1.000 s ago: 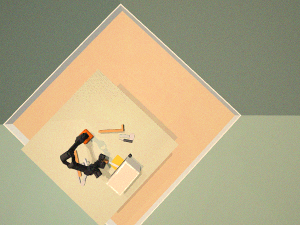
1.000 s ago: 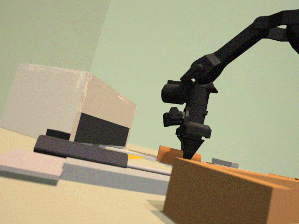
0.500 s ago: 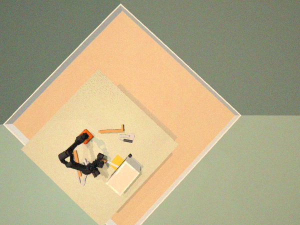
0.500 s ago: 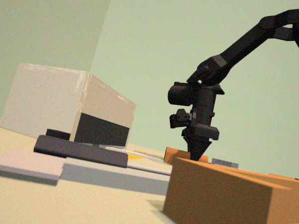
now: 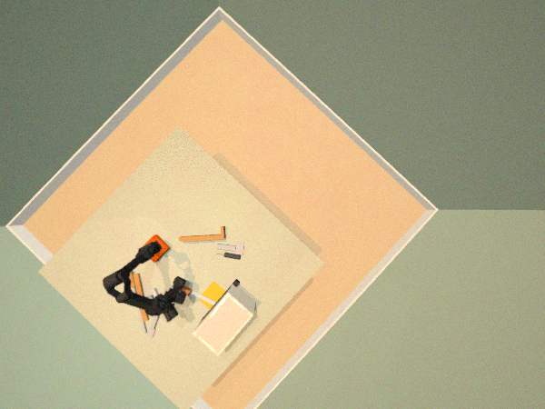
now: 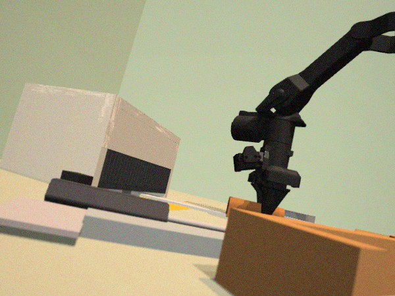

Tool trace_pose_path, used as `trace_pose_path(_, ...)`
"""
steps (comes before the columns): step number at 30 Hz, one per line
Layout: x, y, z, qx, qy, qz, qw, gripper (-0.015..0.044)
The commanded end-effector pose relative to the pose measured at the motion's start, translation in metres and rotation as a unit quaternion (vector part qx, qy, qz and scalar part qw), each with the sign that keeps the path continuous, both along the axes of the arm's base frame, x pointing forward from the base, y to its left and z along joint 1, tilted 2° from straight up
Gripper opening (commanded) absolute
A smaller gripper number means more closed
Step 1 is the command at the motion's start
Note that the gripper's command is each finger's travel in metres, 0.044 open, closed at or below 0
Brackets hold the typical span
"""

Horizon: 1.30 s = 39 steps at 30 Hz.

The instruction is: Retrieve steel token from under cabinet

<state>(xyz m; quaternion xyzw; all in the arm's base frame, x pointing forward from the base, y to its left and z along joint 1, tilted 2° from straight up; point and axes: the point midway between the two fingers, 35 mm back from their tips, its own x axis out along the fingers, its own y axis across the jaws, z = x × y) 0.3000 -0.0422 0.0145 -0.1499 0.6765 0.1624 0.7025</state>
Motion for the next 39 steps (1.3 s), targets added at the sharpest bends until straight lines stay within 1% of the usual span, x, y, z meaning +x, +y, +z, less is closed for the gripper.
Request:
trace_pose_path(1, -0.008, -0.003, -0.001, -0.002, 0.004, 0.002, 1.0, 0.0)
trace_pose_path(32, -0.048, -0.026, -0.003, -0.003, 0.006, 0.002, 1.0, 0.0)
trace_pose_path(39, -0.044, -0.024, -0.002, -0.001, 0.003, -0.01, 1.0, 0.0)
